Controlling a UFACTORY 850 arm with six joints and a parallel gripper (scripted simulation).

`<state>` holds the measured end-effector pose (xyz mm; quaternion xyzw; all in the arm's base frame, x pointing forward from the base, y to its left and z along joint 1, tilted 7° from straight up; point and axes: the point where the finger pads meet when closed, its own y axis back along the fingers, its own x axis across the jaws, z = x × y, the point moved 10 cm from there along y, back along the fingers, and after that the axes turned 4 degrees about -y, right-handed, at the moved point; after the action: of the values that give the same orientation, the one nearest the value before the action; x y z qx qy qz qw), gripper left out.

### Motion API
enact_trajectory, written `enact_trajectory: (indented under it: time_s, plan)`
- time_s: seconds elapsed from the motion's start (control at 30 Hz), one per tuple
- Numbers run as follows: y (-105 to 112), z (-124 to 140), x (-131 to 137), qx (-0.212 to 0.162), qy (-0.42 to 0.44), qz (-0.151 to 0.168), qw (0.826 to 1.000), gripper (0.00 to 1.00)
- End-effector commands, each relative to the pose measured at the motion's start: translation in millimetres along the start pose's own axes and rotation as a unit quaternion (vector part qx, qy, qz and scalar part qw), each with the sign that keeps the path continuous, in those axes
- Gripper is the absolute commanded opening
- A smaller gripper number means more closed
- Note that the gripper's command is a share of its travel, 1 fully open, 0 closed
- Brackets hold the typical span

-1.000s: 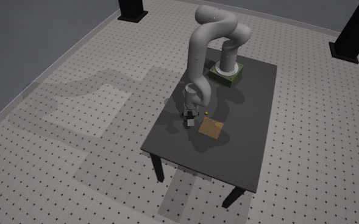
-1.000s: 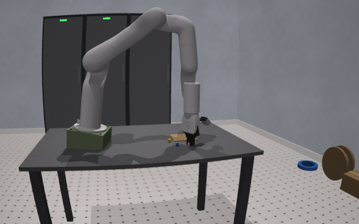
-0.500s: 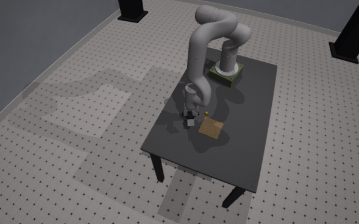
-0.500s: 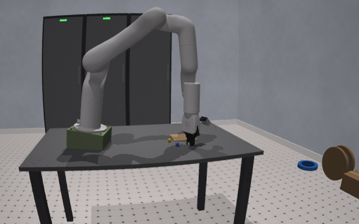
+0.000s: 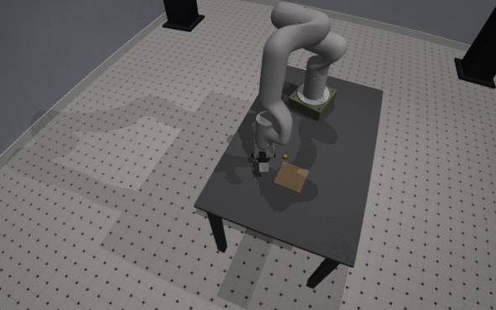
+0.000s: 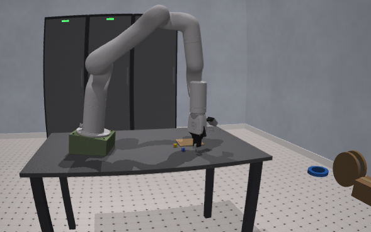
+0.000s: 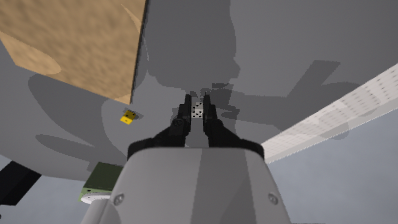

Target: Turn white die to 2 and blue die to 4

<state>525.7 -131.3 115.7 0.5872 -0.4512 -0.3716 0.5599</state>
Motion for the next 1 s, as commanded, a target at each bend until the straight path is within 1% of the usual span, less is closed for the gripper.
enact_trajectory:
  time_s: [0.0,0.17,0.23,0.37,0.97]
  plan:
    - [29,-1,0,0.001,0.000,0.000,1.000,0.11]
    - [64,-1,0,0.001,0.000,0.000,1.000,0.11]
    - [64,-1,0,0.001,0.000,0.000,1.000,0.11]
    - [78,0,0,0.001,0.000,0.000,1.000,0.11]
    - [80,0,1,0.001,0.003,0.001,1.000,0.11]
